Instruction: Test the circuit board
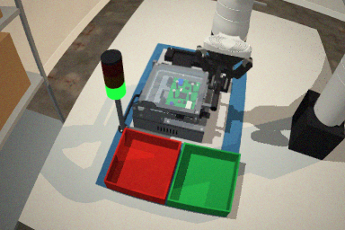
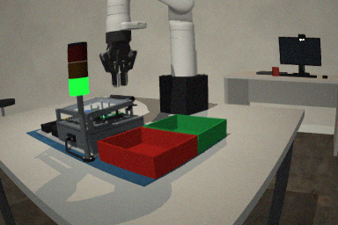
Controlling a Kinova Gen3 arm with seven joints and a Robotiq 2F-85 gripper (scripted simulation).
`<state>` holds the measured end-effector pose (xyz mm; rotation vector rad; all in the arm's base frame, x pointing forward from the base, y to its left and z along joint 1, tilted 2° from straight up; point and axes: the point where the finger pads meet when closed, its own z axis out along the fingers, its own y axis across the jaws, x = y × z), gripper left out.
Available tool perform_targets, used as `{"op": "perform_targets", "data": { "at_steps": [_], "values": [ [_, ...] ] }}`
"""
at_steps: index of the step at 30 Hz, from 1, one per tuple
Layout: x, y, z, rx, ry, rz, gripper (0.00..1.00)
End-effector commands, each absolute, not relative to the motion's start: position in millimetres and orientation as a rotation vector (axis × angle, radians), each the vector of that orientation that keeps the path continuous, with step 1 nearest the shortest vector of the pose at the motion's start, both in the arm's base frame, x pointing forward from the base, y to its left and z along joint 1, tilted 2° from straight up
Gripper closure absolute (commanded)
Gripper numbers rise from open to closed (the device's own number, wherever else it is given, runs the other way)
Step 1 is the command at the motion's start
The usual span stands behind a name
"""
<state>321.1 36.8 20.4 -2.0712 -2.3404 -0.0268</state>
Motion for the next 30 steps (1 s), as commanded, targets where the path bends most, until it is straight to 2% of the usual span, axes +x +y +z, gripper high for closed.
{"op": "perform_targets", "data": {
  "at_steps": [1, 30],
  "values": [
    [318.6, 39.9, 17.2, -2.066, -2.338, -0.03, 0.74],
    [318.6, 40.0, 13.7, -2.065, -2.338, -0.03, 0.74]
  ]
}}
